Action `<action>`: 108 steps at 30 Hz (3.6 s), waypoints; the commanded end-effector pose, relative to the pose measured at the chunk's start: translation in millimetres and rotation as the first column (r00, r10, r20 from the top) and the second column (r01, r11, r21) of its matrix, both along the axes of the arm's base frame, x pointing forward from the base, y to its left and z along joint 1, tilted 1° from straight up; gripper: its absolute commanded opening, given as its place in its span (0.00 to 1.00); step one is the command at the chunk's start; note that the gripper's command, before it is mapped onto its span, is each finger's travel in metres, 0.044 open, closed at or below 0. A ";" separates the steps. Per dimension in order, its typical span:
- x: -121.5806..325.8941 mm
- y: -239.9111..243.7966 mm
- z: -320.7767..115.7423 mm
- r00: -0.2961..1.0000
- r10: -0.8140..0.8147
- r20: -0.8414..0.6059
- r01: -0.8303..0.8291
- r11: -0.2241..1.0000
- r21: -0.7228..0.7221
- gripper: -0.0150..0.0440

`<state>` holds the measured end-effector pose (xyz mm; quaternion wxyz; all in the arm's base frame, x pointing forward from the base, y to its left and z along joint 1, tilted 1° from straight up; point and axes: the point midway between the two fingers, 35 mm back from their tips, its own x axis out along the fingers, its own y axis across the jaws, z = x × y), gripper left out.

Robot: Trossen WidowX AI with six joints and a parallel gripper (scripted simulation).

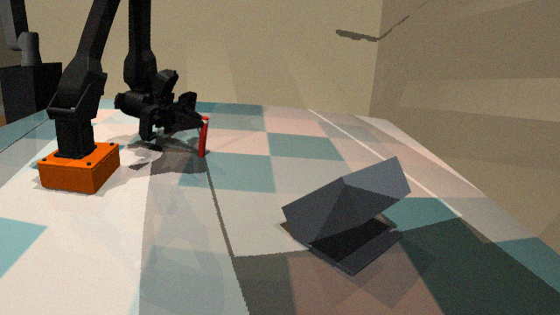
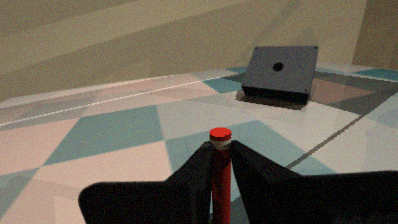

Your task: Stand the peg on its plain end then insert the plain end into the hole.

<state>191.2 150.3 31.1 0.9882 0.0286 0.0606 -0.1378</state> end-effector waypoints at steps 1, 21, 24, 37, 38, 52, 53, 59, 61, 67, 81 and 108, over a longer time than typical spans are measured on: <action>-1.1 0.5 -2.1 1.000 0.000 -0.001 0.000 1.000 0.000 0.34; -2.7 1.0 -1.0 1.000 0.006 0.023 -0.006 1.000 -0.009 0.47; -2.7 1.0 -1.0 1.000 0.006 0.023 -0.006 1.000 -0.009 0.47; -2.7 1.0 -1.0 1.000 0.006 0.023 -0.006 1.000 -0.009 0.47; -2.7 1.0 -1.0 1.000 0.006 0.023 -0.006 1.000 -0.009 0.47; -2.7 1.0 -1.0 1.000 0.006 0.023 -0.006 1.000 -0.009 0.47; -2.7 1.0 -1.0 1.000 0.006 0.023 -0.006 1.000 -0.009 0.47; -2.7 1.0 -1.0 1.000 0.006 0.023 -0.006 1.000 -0.009 0.47; -2.7 1.0 -1.0 1.000 0.006 0.023 -0.006 1.000 -0.009 0.47; -2.7 1.0 -1.0 1.000 0.006 0.023 -0.006 1.000 -0.009 0.65; -2.7 1.0 -1.0 1.000 0.006 0.023 -0.006 1.000 -0.009 1.00; 3.8 -10.4 150.2 0.995 -0.057 -0.076 0.055 0.998 -0.031 1.00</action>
